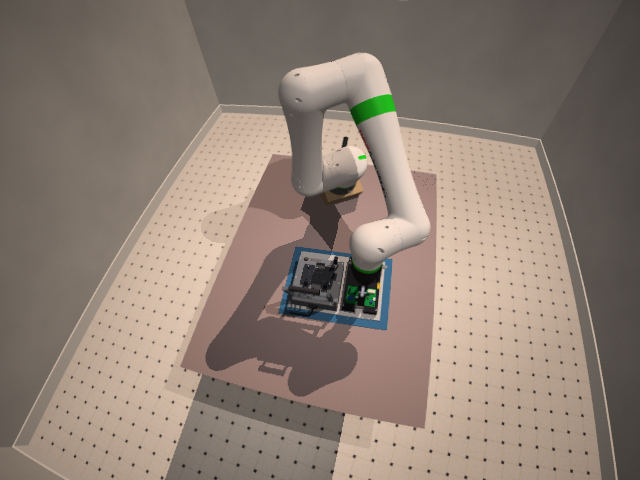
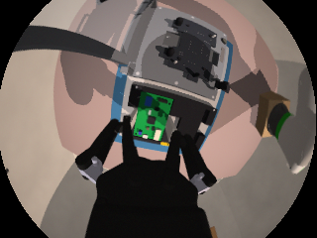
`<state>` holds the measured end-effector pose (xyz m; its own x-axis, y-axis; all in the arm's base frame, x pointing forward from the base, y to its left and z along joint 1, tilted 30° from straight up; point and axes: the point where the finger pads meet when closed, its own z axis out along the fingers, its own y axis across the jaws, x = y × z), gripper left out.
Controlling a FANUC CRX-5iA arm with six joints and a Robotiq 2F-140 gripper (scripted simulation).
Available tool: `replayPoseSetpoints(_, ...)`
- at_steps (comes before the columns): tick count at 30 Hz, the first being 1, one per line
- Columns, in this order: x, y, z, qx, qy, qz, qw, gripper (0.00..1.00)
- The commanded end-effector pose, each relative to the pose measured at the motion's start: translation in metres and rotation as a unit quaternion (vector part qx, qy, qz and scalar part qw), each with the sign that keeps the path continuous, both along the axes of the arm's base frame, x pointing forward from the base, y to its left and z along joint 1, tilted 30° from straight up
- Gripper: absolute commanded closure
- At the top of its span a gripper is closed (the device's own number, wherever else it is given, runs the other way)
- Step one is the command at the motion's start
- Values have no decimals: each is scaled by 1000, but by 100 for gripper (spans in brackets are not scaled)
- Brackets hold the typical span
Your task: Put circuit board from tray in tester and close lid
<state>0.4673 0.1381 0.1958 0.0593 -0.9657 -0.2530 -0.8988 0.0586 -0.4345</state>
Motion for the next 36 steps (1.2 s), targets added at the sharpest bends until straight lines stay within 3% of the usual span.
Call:
replayPoseSetpoints(1,-1,0,2,0,0,0,1000,54)
replayPoseSetpoints(36,-10,-6,21,0,0,0,1000,54)
